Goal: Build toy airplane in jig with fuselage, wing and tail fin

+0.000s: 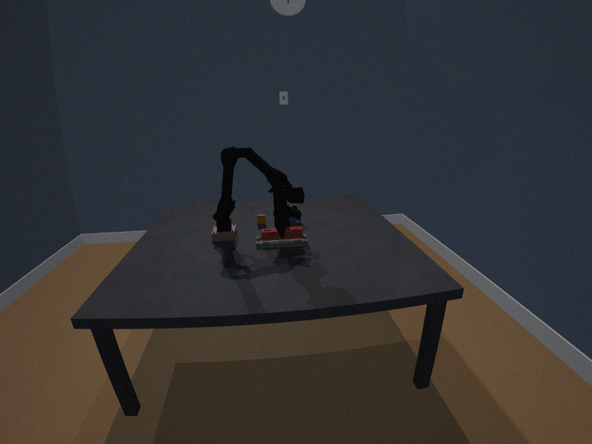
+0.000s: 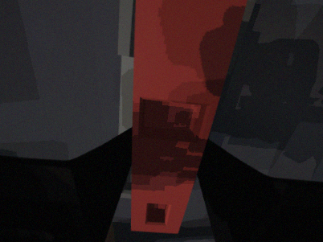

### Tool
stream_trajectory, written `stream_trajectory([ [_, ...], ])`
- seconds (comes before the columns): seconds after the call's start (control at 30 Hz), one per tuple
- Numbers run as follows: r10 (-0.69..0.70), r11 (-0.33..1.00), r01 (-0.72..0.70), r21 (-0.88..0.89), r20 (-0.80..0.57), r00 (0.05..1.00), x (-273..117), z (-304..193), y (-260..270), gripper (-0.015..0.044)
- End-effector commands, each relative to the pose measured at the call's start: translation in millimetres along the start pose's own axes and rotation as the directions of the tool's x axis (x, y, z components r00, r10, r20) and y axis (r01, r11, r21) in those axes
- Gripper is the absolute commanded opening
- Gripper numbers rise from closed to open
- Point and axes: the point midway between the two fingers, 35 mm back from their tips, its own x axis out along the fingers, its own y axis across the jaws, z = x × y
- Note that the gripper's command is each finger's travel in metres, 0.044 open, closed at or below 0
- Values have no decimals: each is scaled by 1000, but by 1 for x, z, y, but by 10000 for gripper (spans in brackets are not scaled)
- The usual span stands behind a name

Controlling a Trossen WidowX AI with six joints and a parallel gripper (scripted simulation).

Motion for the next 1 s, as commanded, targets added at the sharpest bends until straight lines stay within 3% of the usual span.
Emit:
stream_trajectory([
  [0.0,3,1000,-3,-6,-4,1000,5,0,0,195],
  [0.27,1,1000,-1,0,-2,1000,2,0,0,162],
  [0.43,1,1000,-1,0,-2,1000,2,0,0,30],
  [0.97,1,1000,-1,0,-2,1000,2,0,0,440],
])
